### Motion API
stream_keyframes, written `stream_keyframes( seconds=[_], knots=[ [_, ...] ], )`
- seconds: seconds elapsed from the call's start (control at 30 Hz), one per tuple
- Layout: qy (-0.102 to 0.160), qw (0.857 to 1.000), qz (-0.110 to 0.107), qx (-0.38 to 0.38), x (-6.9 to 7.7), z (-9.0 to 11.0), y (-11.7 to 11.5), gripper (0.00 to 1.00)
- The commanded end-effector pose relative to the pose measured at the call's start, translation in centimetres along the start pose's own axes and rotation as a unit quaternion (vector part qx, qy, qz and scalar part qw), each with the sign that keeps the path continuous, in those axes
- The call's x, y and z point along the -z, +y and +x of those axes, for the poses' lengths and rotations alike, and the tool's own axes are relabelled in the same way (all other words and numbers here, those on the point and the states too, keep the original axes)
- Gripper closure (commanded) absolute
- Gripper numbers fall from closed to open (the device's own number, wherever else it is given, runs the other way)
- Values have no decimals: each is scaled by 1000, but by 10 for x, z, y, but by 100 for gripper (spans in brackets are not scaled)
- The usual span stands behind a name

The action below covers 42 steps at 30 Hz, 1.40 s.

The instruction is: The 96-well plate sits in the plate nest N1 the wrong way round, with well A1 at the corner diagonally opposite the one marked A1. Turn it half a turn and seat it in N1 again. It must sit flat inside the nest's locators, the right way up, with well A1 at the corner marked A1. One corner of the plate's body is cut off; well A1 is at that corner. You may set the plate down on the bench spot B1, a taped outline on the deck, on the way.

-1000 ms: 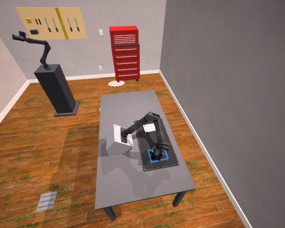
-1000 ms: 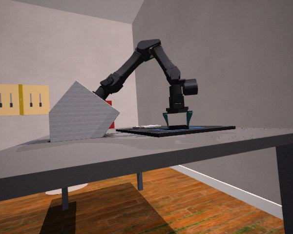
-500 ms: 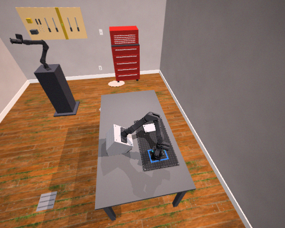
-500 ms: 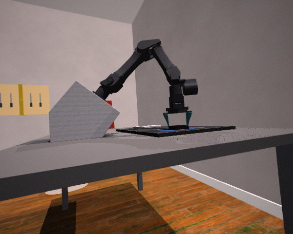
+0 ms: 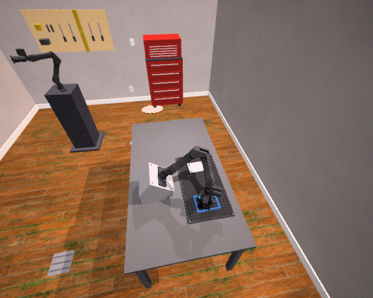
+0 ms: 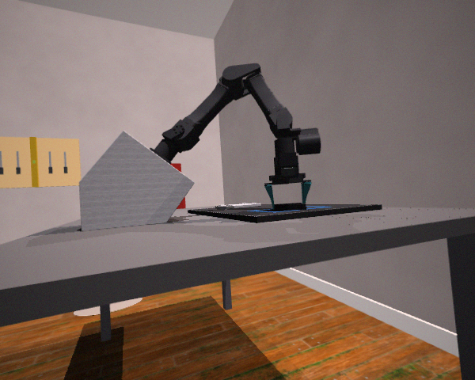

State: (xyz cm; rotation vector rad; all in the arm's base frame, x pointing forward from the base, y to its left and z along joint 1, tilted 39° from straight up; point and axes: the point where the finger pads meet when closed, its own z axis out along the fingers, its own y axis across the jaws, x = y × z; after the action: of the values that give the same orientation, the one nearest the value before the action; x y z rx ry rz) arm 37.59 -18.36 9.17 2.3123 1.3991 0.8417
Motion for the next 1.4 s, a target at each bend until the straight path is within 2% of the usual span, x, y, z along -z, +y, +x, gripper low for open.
stream_keyframes(
  seconds=[0.0,0.1,1.37],
  knots=[
    [-6,1000,-5,0,3,-2,3,100],
    [-6,1000,-5,0,3,-2,3,100],
    [-6,1000,-5,1,60,-1,3,100]
  ],
)
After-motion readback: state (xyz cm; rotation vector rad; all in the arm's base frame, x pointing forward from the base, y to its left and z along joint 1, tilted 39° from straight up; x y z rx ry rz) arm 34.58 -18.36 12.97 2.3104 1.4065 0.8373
